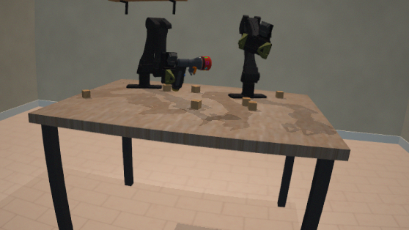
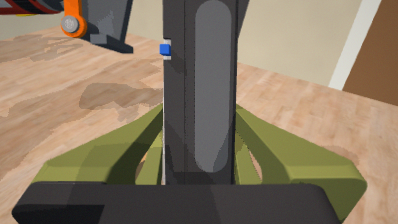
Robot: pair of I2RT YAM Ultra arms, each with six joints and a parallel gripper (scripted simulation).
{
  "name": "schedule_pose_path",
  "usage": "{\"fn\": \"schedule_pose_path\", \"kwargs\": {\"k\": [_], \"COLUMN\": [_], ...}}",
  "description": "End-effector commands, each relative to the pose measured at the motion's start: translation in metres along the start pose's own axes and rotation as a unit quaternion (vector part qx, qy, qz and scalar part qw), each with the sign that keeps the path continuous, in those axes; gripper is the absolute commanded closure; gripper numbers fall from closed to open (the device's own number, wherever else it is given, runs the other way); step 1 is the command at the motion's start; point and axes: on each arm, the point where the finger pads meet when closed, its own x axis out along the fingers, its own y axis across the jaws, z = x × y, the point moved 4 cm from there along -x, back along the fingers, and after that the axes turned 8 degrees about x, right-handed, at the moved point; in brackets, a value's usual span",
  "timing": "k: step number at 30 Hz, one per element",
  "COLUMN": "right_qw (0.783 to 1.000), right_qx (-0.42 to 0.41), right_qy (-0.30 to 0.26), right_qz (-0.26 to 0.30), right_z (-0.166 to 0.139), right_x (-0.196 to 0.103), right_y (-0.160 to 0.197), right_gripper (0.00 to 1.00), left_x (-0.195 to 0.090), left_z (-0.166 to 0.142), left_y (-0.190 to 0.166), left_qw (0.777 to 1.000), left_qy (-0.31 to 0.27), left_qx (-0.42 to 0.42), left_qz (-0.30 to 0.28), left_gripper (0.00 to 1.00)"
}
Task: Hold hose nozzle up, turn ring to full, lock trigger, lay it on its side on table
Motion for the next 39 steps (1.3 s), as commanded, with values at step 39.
{"fn": "schedule_pose_path", "kwargs": {"k": [39], "right_qw": [0.997], "right_qx": [0.018], "right_qy": [-0.074], "right_qz": [0.013], "right_z": [0.039], "right_x": [0.008], "right_y": [0.008], "right_gripper": [0.64], "left_x": [-0.035], "left_z": [-0.098], "left_y": [-0.123], "left_qw": [0.943], "left_qy": [0.06], "left_qx": [-0.099], "left_qz": [-0.311], "left_gripper": [0.13]}}
